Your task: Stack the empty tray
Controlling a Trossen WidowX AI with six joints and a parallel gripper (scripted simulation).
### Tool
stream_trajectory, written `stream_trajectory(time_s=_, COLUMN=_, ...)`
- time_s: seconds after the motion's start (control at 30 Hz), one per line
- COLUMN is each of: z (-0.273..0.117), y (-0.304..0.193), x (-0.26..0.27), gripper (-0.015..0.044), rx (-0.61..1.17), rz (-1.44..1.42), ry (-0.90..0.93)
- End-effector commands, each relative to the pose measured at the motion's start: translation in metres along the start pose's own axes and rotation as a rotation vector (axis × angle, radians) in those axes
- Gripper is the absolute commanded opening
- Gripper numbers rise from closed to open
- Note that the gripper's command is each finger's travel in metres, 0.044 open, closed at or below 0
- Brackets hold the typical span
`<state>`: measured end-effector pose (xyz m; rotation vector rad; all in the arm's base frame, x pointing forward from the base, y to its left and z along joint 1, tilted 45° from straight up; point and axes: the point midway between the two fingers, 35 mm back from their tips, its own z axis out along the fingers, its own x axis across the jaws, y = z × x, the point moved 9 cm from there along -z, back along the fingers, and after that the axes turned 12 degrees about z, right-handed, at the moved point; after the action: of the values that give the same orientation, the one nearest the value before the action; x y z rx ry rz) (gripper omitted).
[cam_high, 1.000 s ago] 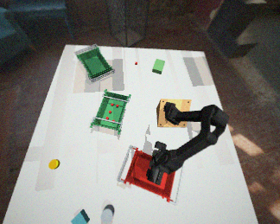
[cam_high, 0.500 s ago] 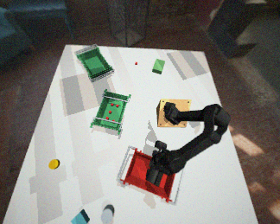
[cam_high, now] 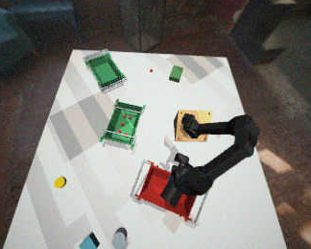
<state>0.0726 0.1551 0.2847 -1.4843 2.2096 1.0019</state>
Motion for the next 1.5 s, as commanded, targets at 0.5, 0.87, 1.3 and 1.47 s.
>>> stream_trajectory(time_s=0.5, z=-0.069, y=0.006, x=-0.013, gripper=0.0000, rx=0.004, rz=-0.015, ry=-0.021)
stream_trajectory(time_s=0.87, z=-0.072, y=0.007, x=-0.013, gripper=0.0000, rx=0.003, rz=-0.015, ry=-0.022)
stream_trajectory(time_s=1.3, z=-0.072, y=0.007, x=-0.013, gripper=0.0000, rx=0.003, rz=-0.015, ry=-0.022)
stream_trajectory(time_s=1.47, z=-0.071, y=0.005, x=-0.014, gripper=0.0000, rx=0.006, rz=-0.005, ry=-0.020)
